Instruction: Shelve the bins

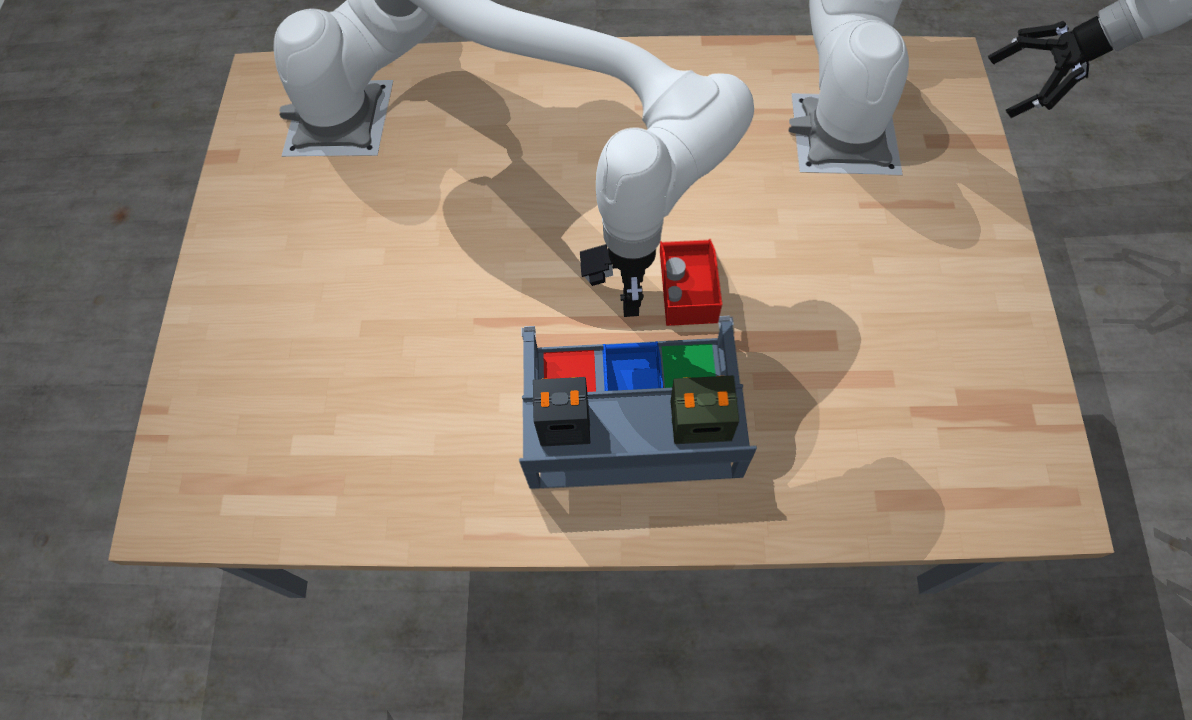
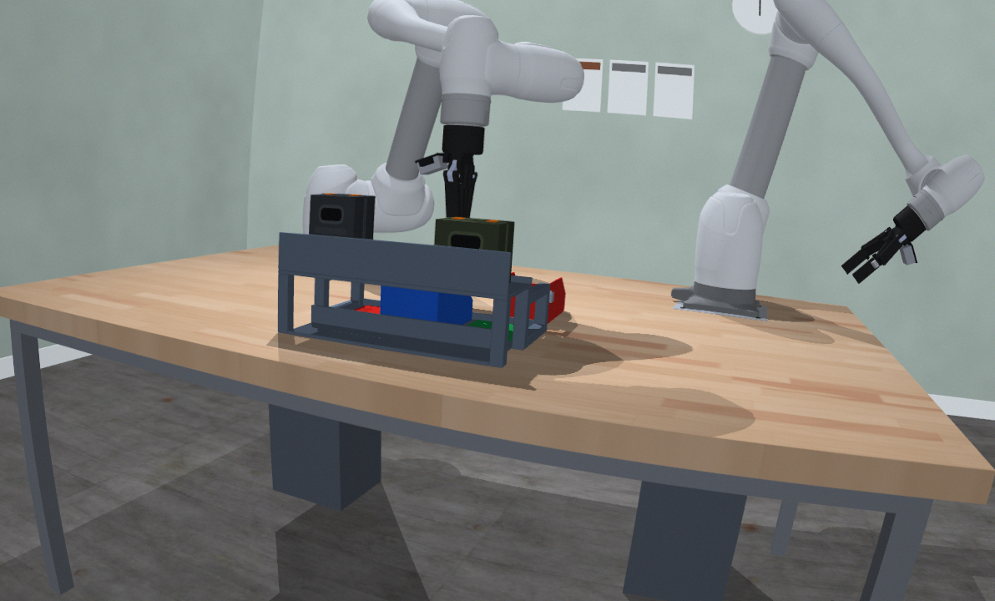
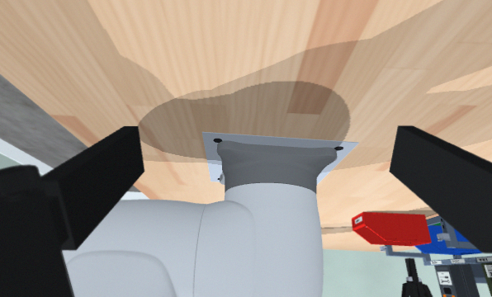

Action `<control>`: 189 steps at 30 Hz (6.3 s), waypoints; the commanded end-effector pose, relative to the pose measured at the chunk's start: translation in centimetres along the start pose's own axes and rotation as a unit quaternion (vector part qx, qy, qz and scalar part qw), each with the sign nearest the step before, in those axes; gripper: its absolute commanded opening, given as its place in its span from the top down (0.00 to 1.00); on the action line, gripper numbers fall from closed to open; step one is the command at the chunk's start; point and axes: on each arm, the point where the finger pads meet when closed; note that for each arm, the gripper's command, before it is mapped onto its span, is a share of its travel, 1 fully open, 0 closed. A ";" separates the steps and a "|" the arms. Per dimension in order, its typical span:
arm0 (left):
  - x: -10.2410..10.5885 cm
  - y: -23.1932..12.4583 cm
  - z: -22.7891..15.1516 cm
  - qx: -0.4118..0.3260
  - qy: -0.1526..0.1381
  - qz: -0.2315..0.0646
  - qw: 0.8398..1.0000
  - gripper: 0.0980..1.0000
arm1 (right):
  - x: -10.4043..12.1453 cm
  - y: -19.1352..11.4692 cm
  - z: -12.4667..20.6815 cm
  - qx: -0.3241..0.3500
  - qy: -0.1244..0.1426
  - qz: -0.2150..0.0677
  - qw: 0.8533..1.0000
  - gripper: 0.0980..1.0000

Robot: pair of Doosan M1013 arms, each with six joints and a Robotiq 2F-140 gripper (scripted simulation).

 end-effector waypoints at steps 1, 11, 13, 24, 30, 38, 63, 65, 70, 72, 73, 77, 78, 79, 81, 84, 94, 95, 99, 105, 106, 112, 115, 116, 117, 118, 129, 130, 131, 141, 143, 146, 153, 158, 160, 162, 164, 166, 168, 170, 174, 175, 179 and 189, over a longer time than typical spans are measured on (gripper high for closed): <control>0.0 0.0 0.0 0.000 0.000 0.000 1.000 0.00 | -0.3 -0.9 0.6 -0.039 0.000 -0.001 0.999 1.00; 0.0 0.0 0.0 0.000 0.000 0.000 1.000 0.00 | -1.7 -5.5 3.9 -0.246 0.000 -0.001 0.969 1.00; 0.0 0.0 0.0 0.000 0.000 0.000 1.000 0.00 | -2.0 -6.3 4.6 -0.283 0.000 -0.001 0.959 1.00; 0.0 0.0 0.0 0.000 0.000 0.000 1.000 0.00 | -3.3 -10.4 8.3 -0.468 0.001 -0.001 0.884 1.00; 0.0 0.0 0.0 0.000 0.000 0.000 1.000 0.00 | -4.0 -12.6 10.6 -0.566 0.001 -0.001 0.824 1.00; 0.0 0.0 0.0 0.000 0.000 0.000 1.000 0.00 | -5.0 -15.2 13.5 -0.676 0.001 0.000 0.737 1.00; 0.0 0.0 0.0 0.000 0.000 0.000 1.000 0.00 | -5.2 -15.8 14.2 -0.698 0.001 0.000 0.716 0.85; 0.0 0.0 0.0 0.000 0.000 0.000 1.000 0.00 | -5.1 -15.8 14.2 -0.698 0.001 0.000 0.716 0.85; 0.0 0.0 0.0 0.000 0.000 0.000 1.000 0.00 | -5.0 -15.8 14.2 -0.698 0.001 0.000 0.716 0.85; 0.0 0.0 0.0 0.000 0.000 0.000 1.000 0.00 | -4.9 -15.8 14.2 -0.698 0.001 0.000 0.716 0.85; 0.0 0.0 0.0 0.000 0.000 0.000 1.000 0.00 | -4.8 -15.8 14.2 -0.698 0.001 0.000 0.716 0.85; 0.0 0.0 0.0 0.000 0.000 0.000 1.000 0.00 | -4.4 -15.8 14.2 -0.699 0.001 0.000 0.716 0.85; 0.0 0.0 0.0 0.000 0.000 0.000 1.000 0.00 | -4.2 -15.8 14.1 -0.699 0.001 0.000 0.716 0.85; 0.0 0.0 0.0 0.000 0.000 0.000 1.000 0.00 | -4.1 -15.8 14.1 -0.699 0.001 0.000 0.716 0.85; 0.0 0.0 0.0 0.000 0.000 0.000 1.000 0.00 | -3.8 -15.8 14.1 -0.699 0.001 0.000 0.716 0.85; 0.0 0.0 0.0 0.000 0.000 0.000 1.000 0.00 | -3.6 -15.8 14.1 -0.699 0.001 0.000 0.716 0.85; 0.0 0.0 0.0 0.000 0.000 0.000 1.000 0.00 | -1.6 -15.8 14.1 -0.699 0.001 0.000 0.716 0.85; 0.0 0.0 0.0 0.000 0.000 0.000 1.000 0.00 | -1.4 -15.8 14.1 -0.699 0.001 0.000 0.716 0.85; 0.0 0.0 0.0 0.000 0.000 0.000 1.000 0.00 | -0.6 -15.8 14.1 -0.699 0.001 0.000 0.716 0.85; 0.0 0.0 0.0 0.000 0.000 0.000 1.000 0.00 | 0.2 -15.8 14.1 -0.699 0.001 0.000 0.716 0.85; 0.0 0.0 0.0 0.000 0.000 0.000 1.000 0.00 | 0.3 -15.8 14.1 -0.699 0.001 0.000 0.716 0.85; 0.0 0.0 0.0 0.000 0.000 0.000 1.000 0.00 | 1.1 -15.8 14.1 -0.699 0.001 0.000 0.716 0.85; 0.0 0.0 0.0 0.000 0.000 0.000 1.000 0.00 | 1.4 -15.8 14.1 -0.699 0.001 0.000 0.716 0.85; 0.0 0.0 0.0 0.000 0.000 0.000 1.000 0.00 | 1.4 -15.8 14.1 -0.699 0.001 0.000 0.716 0.85; 0.0 0.0 0.0 0.000 0.000 0.000 1.000 0.00 | 1.4 -15.8 14.1 -0.699 0.001 0.000 0.716 0.85; 0.0 0.0 0.0 0.000 0.000 0.000 1.000 0.00 | 1.4 -15.8 14.1 -0.699 0.001 0.000 0.716 0.85; 0.0 0.0 0.0 0.000 0.000 0.000 1.000 0.00 | 1.6 -15.8 14.1 -0.698 0.001 0.000 0.716 0.85; 0.0 0.0 0.0 0.000 0.000 0.000 1.000 0.00 | 1.6 -15.8 14.1 -0.698 0.001 0.000 0.716 0.85; 0.0 0.0 0.0 0.000 0.000 0.000 1.000 0.00 | 1.6 -15.8 14.1 -0.698 0.001 0.000 0.716 0.85; 0.0 0.0 0.0 0.000 0.000 0.000 1.000 0.00 | 1.6 -15.8 14.1 -0.698 0.001 0.000 0.716 0.85; 0.0 0.0 0.0 0.000 0.000 0.000 1.000 0.00 | 1.6 -15.8 14.1 -0.698 0.001 0.000 0.716 0.85; 0.0 0.0 0.0 0.000 0.000 0.000 1.000 0.00 | 1.7 -15.8 14.1 -0.698 0.001 0.000 0.716 0.85; 0.0 0.0 0.0 0.000 0.000 0.000 1.000 0.00 | 1.9 -15.8 14.1 -0.698 0.001 0.000 0.716 0.85; 0.0 0.0 0.0 0.000 0.000 0.000 1.000 0.00 | 2.3 -15.8 14.1 -0.698 0.001 0.000 0.716 0.85; 0.0 0.0 0.0 0.000 0.000 0.000 1.000 0.00 | 2.5 -15.8 14.1 -0.698 0.001 0.000 0.716 0.85; 0.0 0.0 0.0 0.000 0.000 0.000 1.000 0.00 | 2.7 -15.8 14.1 -0.698 0.001 0.000 0.716 0.85; 0.0 0.0 0.0 0.000 0.000 0.000 1.000 0.00 | 3.0 -15.8 14.1 -0.698 0.001 0.000 0.716 0.85; 0.0 0.0 0.0 0.000 0.000 0.000 1.000 0.00 | 3.2 -15.8 14.1 -0.698 0.001 0.000 0.716 0.85; 0.0 0.0 0.0 0.000 0.000 0.000 1.000 0.00 | 3.4 -15.8 14.1 -0.698 0.001 0.000 0.716 0.85; 0.0 0.0 0.0 0.000 0.000 0.000 1.000 0.00 | 3.5 -15.8 14.1 -0.698 0.001 0.000 0.716 0.85; 0.0 0.0 0.0 0.000 0.000 0.000 1.000 0.00 | 4.1 -15.8 14.1 -0.698 0.001 0.000 0.716 0.85; 0.0 0.0 0.0 0.000 0.000 0.000 1.000 0.00 | 4.2 -15.8 14.1 -0.698 0.001 0.000 0.716 0.85; 0.0 0.0 0.0 0.000 0.000 0.000 1.000 0.00 | 4.7 -15.8 14.1 -0.698 0.001 0.000 0.716 0.85; 0.0 0.0 0.0 0.000 0.000 0.000 1.000 0.00 | 5.5 -15.8 14.1 -0.698 0.001 0.000 0.716 0.85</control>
Point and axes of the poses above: on each arm, the point where the finger pads meet when closed, its own x axis out along the fingers, its own z axis across the jaws, y = z × x, and after that the axes turned 6 degrees about x, right-handed
